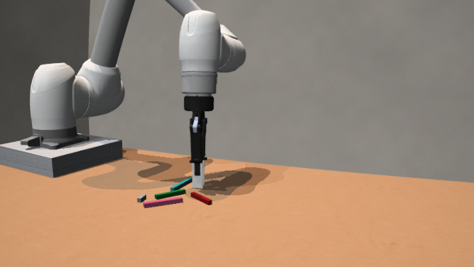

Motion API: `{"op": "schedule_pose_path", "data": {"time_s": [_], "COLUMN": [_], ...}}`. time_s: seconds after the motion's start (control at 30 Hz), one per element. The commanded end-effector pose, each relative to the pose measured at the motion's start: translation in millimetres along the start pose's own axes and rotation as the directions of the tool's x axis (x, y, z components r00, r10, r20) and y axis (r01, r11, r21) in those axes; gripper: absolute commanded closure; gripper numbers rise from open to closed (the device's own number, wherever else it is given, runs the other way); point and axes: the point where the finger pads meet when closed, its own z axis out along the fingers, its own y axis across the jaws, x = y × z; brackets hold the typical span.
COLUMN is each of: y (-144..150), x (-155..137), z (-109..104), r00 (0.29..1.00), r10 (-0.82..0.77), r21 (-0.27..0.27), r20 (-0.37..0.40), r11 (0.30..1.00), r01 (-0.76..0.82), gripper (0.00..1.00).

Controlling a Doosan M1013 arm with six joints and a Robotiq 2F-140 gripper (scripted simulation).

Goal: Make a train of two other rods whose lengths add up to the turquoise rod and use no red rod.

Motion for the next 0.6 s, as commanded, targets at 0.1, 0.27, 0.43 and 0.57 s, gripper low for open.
{"op": "schedule_pose_path", "data": {"time_s": [0.1,0.27,0.43,0.57], "y": [0.0,0.0,0.0,0.0], "x": [0.0,0.0,0.0,0.0], "z": [-0.1,-0.1,-0.1,-0.1], "r00": [1.0,1.0,1.0,1.0], "r10": [0.0,0.0,0.0,0.0], "r21": [0.0,0.0,0.0,0.0], "r20": [0.0,0.0,0.0,0.0], "r11": [1.0,1.0,1.0,1.0], "r01": [0.0,0.0,0.0,0.0], "gripper": [0.85,0.85,0.85,0.97]}}
